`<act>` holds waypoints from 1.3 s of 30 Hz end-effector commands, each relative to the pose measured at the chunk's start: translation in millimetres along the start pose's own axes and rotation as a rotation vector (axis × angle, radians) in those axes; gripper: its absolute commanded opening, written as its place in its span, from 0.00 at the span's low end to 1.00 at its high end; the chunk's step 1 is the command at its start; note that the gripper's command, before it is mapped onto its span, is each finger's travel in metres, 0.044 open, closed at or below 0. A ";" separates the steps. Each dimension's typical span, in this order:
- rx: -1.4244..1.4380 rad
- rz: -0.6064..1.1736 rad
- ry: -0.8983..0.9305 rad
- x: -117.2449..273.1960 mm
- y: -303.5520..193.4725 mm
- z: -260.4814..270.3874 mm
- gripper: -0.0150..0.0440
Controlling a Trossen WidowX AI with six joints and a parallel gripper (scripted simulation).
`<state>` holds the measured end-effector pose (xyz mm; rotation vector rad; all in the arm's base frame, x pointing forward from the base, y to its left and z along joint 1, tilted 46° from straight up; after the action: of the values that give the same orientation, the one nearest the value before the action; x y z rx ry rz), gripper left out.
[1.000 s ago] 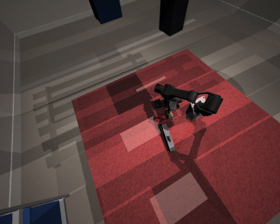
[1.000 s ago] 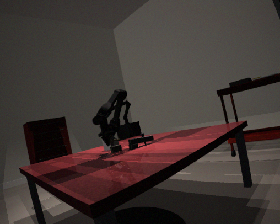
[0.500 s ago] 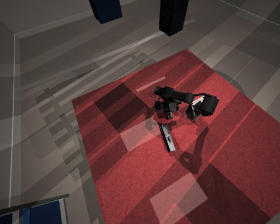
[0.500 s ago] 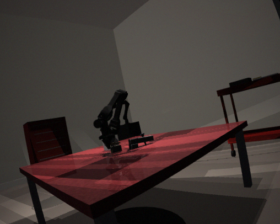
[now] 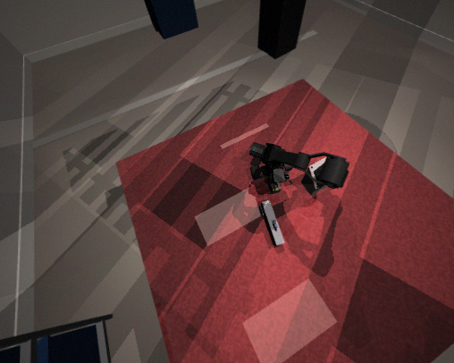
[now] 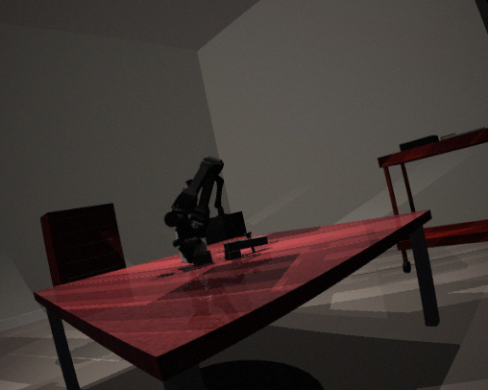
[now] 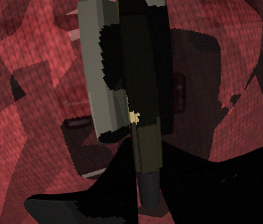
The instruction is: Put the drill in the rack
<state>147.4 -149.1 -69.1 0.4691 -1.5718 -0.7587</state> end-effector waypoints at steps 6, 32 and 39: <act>-0.008 -0.009 0.001 -11.0 1.6 1.9 0.25; -0.008 -0.007 0.001 13.8 1.1 4.1 1.00; -0.008 -0.006 0.002 47.1 1.0 4.6 1.00</act>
<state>136.5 -170.1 -43.4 0.4699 -1.5618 -0.7821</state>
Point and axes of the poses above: the point midway between the two fingers, 35 mm back from their tips, its own x axis back along the fingers, its own z axis across the jaws, y = z × x, the point moved 9 cm from there along x, back along the fingers, and after that the axes turned 13 degrees about x, right-handed, at the moved point
